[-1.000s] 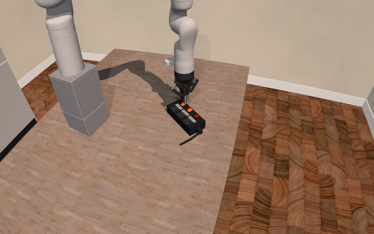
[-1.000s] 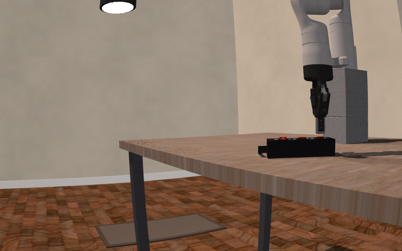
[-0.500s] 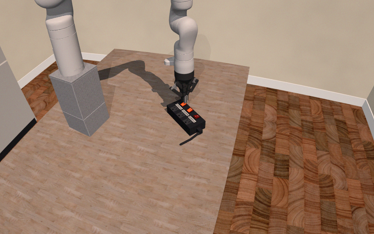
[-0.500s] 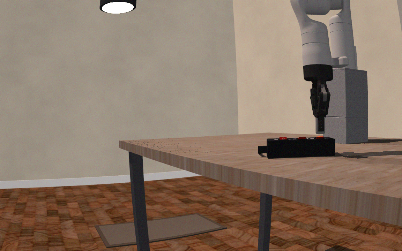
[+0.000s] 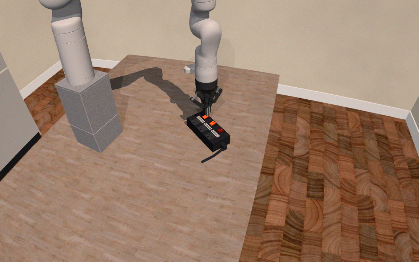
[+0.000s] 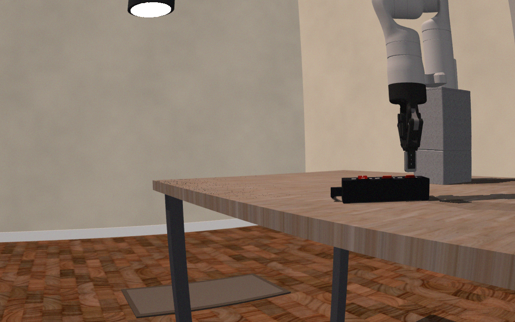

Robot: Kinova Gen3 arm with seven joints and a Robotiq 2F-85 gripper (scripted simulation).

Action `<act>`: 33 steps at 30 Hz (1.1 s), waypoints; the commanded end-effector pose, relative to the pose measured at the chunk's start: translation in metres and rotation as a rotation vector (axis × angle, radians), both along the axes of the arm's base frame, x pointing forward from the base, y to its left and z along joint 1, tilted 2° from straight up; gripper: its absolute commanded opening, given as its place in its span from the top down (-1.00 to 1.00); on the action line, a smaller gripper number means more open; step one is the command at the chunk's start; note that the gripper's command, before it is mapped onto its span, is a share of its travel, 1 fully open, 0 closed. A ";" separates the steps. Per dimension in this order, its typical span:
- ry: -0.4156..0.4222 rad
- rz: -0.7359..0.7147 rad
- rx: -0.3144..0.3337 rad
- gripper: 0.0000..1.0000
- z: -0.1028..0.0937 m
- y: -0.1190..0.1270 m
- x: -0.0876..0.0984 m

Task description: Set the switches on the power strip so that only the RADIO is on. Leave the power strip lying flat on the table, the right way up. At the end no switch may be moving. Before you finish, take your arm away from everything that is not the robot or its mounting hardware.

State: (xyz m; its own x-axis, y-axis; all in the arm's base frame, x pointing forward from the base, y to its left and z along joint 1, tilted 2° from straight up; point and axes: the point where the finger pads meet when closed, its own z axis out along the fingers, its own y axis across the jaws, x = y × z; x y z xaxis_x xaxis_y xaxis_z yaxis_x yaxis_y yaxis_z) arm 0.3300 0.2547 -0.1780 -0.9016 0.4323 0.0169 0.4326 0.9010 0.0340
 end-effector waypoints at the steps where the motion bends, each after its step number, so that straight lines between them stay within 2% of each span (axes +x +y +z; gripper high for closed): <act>1: -0.002 -0.014 0.003 1.00 -0.001 0.000 0.000; 33: -0.003 -0.014 0.005 1.00 -0.010 0.002 0.001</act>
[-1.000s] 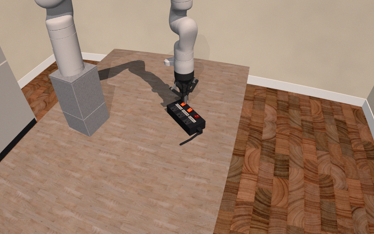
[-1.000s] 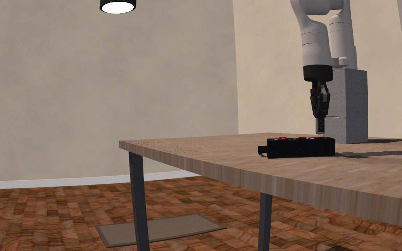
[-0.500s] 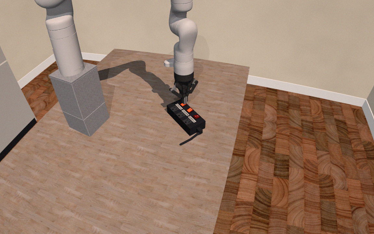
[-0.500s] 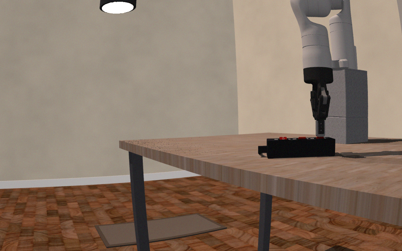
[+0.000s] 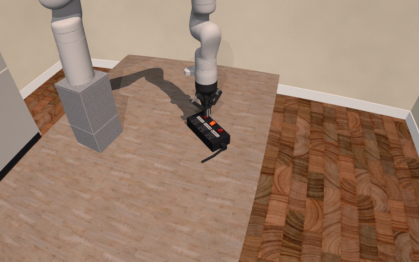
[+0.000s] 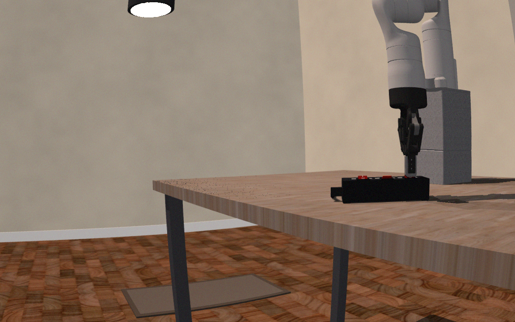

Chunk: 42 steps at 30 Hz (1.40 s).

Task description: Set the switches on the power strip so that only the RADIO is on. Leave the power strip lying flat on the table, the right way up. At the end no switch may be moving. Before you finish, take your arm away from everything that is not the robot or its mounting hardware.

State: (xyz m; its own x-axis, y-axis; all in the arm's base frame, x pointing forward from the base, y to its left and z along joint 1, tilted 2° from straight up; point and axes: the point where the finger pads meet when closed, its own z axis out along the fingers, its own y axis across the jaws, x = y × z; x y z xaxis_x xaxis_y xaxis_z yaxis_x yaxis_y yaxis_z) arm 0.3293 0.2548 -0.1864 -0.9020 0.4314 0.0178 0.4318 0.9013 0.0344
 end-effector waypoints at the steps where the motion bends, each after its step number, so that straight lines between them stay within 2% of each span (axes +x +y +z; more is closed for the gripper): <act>1: -0.004 -0.015 0.005 1.00 -0.002 0.002 0.002; 14: -0.003 -0.015 0.004 1.00 -0.001 0.002 0.001; 28: 0.005 -0.018 -0.004 1.00 0.034 -0.003 -0.001; 42: 0.001 -0.016 -0.004 1.00 0.039 -0.003 0.000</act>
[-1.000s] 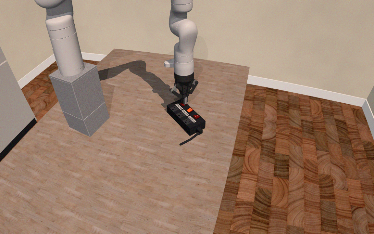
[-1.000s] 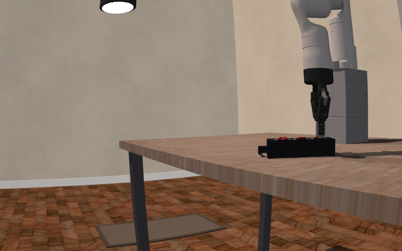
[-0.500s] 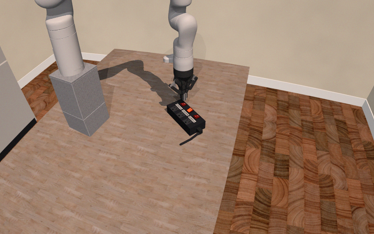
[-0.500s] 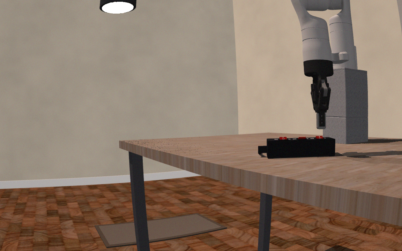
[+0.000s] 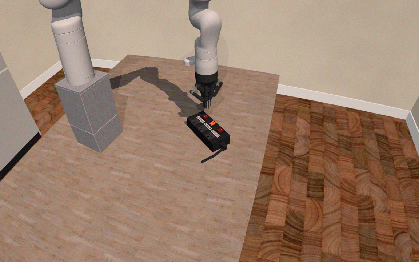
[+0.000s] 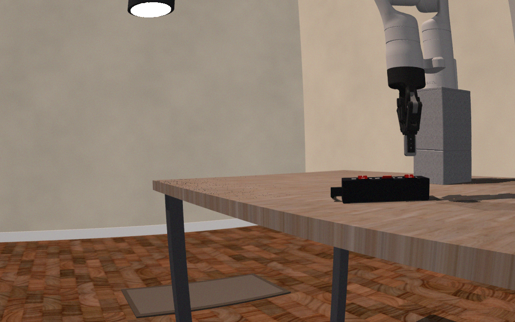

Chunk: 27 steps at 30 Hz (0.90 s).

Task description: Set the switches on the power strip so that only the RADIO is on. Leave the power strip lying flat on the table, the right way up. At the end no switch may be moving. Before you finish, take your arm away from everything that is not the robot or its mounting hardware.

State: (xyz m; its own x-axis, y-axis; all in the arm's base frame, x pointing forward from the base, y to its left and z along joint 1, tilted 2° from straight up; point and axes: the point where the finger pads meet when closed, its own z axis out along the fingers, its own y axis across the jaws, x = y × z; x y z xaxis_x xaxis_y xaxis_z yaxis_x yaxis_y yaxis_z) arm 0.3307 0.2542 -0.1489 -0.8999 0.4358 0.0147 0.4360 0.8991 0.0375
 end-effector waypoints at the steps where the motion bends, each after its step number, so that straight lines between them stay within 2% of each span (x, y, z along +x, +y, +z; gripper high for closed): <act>1: 0.006 -0.011 -0.005 1.00 0.002 -0.003 -0.002; 12: 0.006 -0.011 -0.005 1.00 0.002 -0.003 -0.002; 13: 0.006 -0.011 -0.005 -1.00 0.002 -0.003 -0.002; 22: 0.009 -0.013 -0.005 -1.00 0.014 -0.003 -0.003; 27: 0.010 -0.013 -0.003 -1.00 0.039 -0.004 -0.003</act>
